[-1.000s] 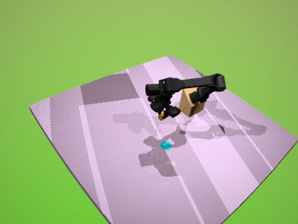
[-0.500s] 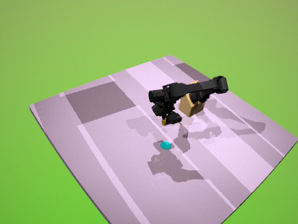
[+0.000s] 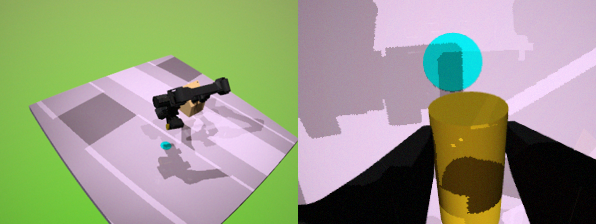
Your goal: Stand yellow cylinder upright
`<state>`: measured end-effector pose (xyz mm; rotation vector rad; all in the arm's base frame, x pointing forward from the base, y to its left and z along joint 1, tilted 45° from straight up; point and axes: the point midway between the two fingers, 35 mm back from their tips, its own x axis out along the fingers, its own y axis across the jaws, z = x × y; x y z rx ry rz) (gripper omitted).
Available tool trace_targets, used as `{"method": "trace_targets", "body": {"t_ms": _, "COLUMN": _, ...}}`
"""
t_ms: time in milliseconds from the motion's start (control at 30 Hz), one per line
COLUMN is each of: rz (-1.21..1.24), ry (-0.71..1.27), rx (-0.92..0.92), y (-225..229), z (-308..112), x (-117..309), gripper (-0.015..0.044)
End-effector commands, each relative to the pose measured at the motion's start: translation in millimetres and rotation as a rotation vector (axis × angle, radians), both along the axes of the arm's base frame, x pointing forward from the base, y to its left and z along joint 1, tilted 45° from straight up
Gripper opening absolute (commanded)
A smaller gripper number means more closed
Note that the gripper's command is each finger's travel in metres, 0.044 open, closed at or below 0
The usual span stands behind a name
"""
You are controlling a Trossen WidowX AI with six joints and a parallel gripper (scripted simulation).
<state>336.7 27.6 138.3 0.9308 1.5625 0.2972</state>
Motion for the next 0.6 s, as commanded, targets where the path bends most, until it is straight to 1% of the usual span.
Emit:
{"method": "trace_targets", "body": {"t_ms": 0, "rz": -0.004, "ry": -0.002, "rx": -0.013, "y": 2, "z": 1, "x": -1, "gripper": 0.0105}}
{"method": "trace_targets", "body": {"t_ms": 567, "rz": 0.004, "ry": -0.025, "rx": -0.123, "y": 7, "z": -12, "x": -4, "gripper": 0.0105}}
